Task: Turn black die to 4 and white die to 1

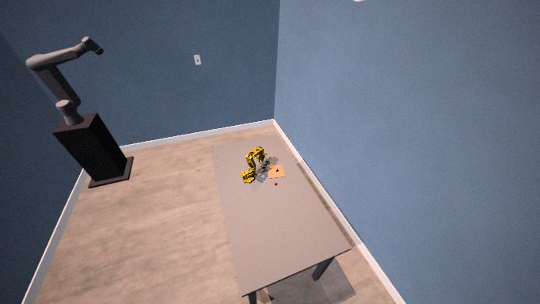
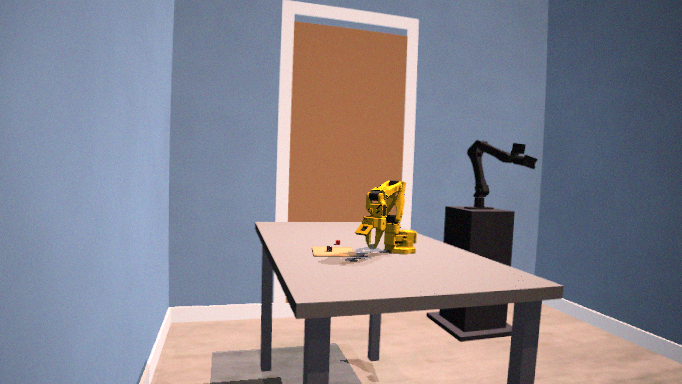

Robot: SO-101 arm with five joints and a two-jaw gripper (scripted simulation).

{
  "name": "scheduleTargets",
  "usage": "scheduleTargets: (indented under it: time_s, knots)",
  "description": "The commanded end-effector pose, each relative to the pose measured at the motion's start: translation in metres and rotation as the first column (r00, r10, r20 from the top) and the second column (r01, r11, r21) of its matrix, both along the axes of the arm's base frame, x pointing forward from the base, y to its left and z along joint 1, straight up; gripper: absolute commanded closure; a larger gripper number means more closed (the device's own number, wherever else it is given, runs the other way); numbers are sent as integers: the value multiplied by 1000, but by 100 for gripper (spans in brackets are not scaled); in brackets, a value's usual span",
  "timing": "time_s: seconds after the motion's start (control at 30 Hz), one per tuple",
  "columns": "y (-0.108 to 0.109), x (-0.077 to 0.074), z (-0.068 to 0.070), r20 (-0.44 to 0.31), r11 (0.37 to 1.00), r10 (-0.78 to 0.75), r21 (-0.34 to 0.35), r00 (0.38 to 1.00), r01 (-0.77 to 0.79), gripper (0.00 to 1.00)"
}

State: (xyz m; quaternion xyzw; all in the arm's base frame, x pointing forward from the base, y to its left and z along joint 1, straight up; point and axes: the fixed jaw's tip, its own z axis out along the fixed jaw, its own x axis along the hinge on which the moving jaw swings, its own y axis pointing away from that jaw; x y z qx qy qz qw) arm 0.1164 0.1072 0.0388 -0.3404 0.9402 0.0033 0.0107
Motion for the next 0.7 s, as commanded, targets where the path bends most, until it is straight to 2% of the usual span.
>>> scheduleTargets:
  time_s: [0.0,0.67]
  knots:
    - [1,3,1,15,1000,-17,14,1000,17,100]
    - [1,3,-6,15,1000,-17,14,1000,17,100]
